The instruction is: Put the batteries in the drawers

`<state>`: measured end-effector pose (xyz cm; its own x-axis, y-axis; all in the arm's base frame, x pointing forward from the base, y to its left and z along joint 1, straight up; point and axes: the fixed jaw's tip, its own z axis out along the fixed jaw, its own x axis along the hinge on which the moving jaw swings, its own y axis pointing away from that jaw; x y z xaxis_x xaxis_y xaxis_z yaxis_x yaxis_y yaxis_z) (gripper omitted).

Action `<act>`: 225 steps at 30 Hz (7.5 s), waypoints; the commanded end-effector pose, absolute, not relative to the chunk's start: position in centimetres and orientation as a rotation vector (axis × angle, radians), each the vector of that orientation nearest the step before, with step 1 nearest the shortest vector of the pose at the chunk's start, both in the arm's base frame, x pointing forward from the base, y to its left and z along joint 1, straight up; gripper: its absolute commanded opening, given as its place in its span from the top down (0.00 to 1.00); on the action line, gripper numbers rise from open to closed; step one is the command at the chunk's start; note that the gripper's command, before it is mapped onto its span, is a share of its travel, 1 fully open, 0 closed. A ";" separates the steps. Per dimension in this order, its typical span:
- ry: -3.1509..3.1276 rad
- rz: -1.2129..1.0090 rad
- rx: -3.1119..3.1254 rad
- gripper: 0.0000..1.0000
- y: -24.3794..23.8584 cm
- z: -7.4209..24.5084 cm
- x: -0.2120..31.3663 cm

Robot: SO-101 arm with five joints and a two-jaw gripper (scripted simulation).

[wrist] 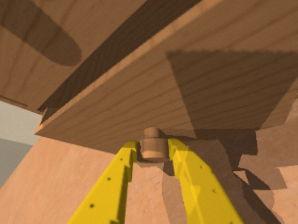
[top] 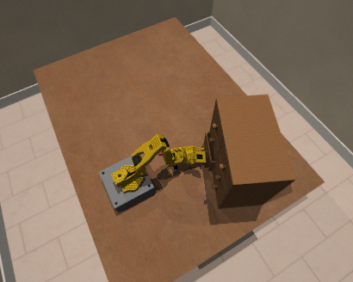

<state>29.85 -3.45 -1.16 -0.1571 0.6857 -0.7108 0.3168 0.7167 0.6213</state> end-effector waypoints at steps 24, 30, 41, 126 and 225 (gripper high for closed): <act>1.780 0.415 0.778 1.00 -2.3 -1.4 28.6; 1.780 0.415 0.778 1.00 -2.3 -1.4 28.6; 1.782 0.419 0.772 1.00 -2.1 -1.4 28.1; 1.799 0.442 0.741 1.00 -1.0 -1.4 25.7; 1.968 0.455 0.680 0.79 1.4 -1.3 21.1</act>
<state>21.59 0.94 -1.70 -0.3591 0.6473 -0.6723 0.2884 0.7621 0.5797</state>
